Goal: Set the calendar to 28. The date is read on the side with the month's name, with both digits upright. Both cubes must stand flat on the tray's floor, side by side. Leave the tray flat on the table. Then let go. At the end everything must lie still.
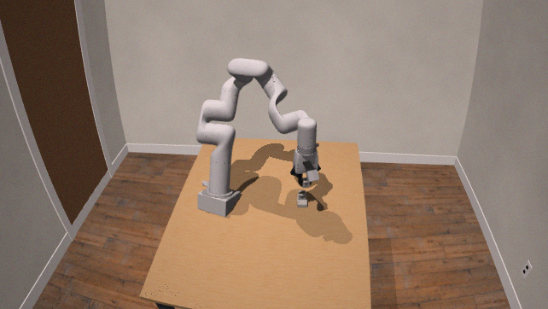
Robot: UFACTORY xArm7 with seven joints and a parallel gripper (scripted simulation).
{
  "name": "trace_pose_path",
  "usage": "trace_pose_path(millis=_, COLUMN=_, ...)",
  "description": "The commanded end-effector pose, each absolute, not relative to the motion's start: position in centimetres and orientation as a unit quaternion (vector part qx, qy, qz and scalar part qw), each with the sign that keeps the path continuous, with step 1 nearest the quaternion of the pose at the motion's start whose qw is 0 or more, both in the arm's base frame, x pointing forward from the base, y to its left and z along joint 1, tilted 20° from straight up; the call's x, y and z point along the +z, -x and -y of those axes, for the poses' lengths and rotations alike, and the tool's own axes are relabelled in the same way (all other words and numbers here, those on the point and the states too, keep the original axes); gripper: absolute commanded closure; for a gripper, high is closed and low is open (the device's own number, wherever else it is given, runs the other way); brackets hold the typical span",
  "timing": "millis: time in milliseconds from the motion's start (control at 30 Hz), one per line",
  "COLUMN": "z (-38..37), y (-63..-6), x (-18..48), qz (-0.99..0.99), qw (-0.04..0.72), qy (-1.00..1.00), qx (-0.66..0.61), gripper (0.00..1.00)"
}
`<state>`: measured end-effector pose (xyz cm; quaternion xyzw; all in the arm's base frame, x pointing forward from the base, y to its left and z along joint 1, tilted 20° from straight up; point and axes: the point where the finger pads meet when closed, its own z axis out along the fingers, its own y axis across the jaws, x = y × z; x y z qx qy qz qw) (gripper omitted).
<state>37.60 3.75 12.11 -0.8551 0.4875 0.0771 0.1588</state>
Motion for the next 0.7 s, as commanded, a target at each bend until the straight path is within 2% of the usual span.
trace_pose_path(millis=0, z=-3.58, y=-37.03, x=12.21, qz=-0.558, qw=0.151, qy=0.812, qx=0.085, gripper=0.71)
trace_pose_path(millis=667, z=-3.50, y=-36.53, x=12.22, qz=-0.609, qw=0.145, qy=0.774, qx=0.094, gripper=0.71)
